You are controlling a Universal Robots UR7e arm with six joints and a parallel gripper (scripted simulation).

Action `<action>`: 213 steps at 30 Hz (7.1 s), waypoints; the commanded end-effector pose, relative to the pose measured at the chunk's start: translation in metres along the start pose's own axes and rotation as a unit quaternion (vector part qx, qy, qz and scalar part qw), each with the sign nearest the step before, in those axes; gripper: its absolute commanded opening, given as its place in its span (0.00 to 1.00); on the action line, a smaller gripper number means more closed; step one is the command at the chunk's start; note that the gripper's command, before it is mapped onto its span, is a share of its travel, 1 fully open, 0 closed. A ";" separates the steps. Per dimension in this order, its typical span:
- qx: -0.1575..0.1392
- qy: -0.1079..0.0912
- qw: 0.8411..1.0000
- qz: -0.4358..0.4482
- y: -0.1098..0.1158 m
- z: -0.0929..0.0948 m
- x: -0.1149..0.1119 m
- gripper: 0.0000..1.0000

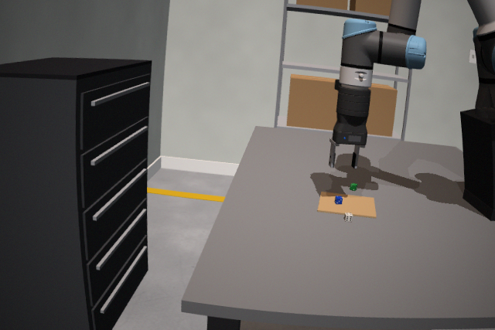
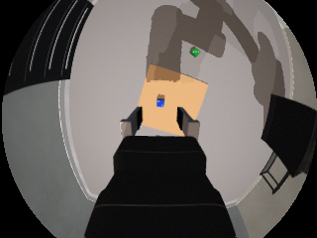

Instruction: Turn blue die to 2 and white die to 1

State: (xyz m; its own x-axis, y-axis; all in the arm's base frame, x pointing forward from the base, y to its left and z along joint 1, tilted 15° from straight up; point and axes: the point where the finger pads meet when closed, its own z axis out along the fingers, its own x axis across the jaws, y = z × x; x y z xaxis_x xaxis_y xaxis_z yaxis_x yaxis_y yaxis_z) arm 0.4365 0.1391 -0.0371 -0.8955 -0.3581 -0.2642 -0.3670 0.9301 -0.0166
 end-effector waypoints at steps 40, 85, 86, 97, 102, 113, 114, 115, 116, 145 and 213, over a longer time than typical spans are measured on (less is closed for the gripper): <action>0.000 0.000 0.866 -0.499 0.029 0.007 -0.022 1.00; 0.001 0.000 0.414 -0.910 0.078 0.015 -0.018 1.00; 0.001 0.000 0.411 -0.912 0.078 0.015 -0.018 1.00; 0.001 0.000 0.250 -0.968 0.089 0.017 -0.011 1.00; 0.001 0.000 0.209 -0.978 0.091 0.018 -0.009 1.00; 0.001 0.000 0.103 -0.995 0.097 0.019 -0.004 1.00; 0.001 0.000 0.096 -0.995 0.097 0.019 -0.003 1.00; 0.001 0.000 0.090 -0.996 0.097 0.019 -0.003 1.00; 0.001 0.000 0.085 -0.996 0.097 0.019 -0.003 1.00; 0.001 0.000 0.053 -0.999 0.099 0.020 -0.001 0.64; 0.001 0.000 0.053 -0.999 0.098 0.058 -0.001 0.64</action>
State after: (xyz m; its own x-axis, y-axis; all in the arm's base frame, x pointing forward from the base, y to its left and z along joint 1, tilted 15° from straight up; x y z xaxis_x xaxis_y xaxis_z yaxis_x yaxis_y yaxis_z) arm 0.4141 0.2350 -0.0881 0.9294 0.2572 0.2646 0.2697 -0.9629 -0.0114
